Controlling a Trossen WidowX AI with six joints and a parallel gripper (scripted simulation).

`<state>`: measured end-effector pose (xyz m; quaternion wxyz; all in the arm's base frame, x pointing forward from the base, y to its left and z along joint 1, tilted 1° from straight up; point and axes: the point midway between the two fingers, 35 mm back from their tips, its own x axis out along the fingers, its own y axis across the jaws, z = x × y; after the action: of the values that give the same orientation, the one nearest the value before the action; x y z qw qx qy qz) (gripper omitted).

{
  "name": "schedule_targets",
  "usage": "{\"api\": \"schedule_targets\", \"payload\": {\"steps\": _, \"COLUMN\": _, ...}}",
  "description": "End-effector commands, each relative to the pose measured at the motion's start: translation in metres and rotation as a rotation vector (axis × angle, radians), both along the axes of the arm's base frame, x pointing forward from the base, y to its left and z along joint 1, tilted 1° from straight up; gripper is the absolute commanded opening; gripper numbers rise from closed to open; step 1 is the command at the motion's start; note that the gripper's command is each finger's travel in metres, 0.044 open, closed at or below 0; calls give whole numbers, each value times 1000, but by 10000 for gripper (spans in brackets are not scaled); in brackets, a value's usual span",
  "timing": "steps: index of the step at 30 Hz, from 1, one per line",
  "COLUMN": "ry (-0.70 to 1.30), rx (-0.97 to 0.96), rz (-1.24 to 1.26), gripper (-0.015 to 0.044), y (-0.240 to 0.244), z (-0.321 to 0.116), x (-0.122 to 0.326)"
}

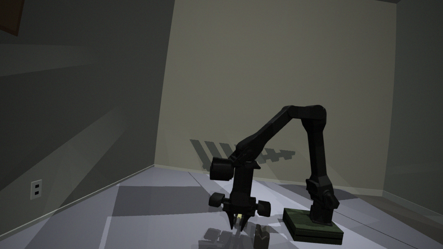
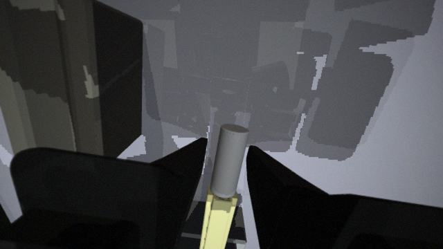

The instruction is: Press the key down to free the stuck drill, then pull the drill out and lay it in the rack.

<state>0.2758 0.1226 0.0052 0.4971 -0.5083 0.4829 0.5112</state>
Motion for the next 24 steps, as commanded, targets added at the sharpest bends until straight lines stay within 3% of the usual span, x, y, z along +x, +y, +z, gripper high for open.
{"api": "schedule_targets", "payload": {"steps": 1, "ry": 0, "rx": 0, "rz": -1, "gripper": 40, "y": 0, "z": 0, "x": 0}}
{"api": "schedule_targets", "payload": {"steps": 7, "ry": 0, "rx": 0, "rz": -1, "gripper": 0, "y": 0, "z": 0, "x": 0}}
{"api": "schedule_targets", "payload": {"steps": 24, "ry": 3, "rx": 2, "rz": 4, "gripper": 0, "y": 0, "z": 3, "x": -3}}
